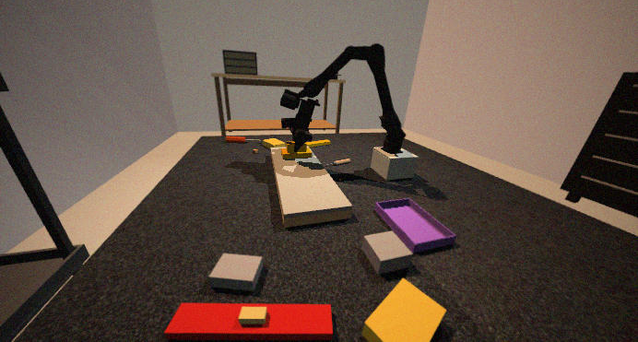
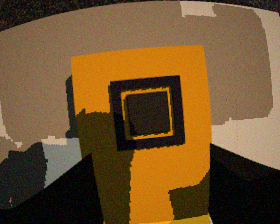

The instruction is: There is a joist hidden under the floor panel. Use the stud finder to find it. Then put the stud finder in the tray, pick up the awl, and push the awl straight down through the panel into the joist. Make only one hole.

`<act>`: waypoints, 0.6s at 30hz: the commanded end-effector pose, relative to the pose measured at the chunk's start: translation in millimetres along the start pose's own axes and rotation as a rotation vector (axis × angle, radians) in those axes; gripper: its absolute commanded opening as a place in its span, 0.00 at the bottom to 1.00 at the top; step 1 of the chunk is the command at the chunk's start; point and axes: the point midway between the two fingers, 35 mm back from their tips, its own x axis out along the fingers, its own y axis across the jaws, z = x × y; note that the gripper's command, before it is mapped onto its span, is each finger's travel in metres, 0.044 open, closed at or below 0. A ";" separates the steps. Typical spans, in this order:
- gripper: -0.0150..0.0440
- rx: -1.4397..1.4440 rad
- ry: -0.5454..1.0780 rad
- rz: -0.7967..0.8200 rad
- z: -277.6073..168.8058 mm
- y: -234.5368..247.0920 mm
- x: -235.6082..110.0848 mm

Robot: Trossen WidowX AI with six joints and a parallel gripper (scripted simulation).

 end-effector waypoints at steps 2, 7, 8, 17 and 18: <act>0.25 0.001 0.002 -0.009 -0.5 -12.6 0.2; 0.25 0.000 0.002 -0.010 -0.6 -21.8 0.0; 0.25 0.000 0.002 -0.010 -0.6 -23.7 -0.1; 0.25 0.000 0.003 -0.012 -0.6 -40.3 -0.4; 0.25 0.000 0.003 -0.012 -0.6 -42.2 -0.5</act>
